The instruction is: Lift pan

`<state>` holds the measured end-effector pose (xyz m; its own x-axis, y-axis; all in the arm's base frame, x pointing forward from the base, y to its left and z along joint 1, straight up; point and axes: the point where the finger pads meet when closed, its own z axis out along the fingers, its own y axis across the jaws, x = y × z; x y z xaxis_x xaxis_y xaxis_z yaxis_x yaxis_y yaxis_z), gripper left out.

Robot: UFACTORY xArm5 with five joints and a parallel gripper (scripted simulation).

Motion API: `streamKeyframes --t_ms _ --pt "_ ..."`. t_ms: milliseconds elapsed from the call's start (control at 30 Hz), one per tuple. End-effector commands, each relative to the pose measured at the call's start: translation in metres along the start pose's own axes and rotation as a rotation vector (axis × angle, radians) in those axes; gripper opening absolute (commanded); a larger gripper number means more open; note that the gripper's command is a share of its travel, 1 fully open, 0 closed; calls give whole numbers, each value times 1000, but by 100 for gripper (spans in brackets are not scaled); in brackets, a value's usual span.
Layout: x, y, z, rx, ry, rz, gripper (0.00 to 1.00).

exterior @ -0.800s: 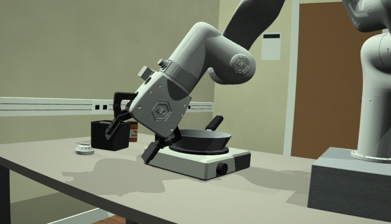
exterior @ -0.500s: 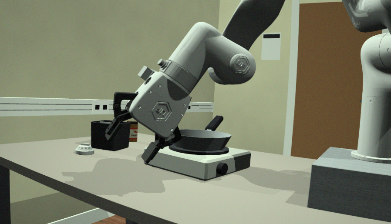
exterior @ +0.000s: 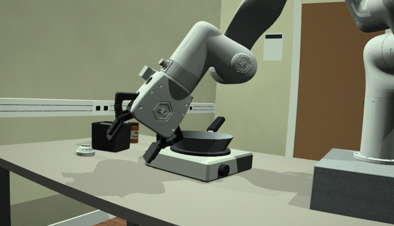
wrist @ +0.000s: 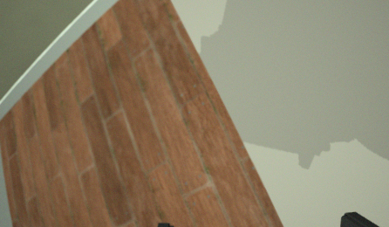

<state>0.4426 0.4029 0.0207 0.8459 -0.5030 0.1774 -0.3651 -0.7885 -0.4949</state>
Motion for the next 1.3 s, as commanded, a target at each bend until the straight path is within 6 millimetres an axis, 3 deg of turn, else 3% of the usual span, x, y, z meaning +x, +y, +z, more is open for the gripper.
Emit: streamKeyframes --t_ms 0,233,300,367,700,800,867,900,1000,1267 --pt "17 1 -9 -18 8 -20 100" --pt "74 19 -44 -111 16 -101 100" --pt "74 19 -44 -111 16 -101 100" --pt "100 31 -64 -156 13 -140 100" --pt "155 67 -121 -261 -19 -230 100" --pt "169 80 -141 -292 -36 -257 100" --pt "169 80 -141 -292 -36 -257 100" --pt "181 94 -161 -320 -55 -282 100" --pt "188 103 -175 -338 -69 -299 100" --pt "208 143 -234 -401 -138 -365 100"
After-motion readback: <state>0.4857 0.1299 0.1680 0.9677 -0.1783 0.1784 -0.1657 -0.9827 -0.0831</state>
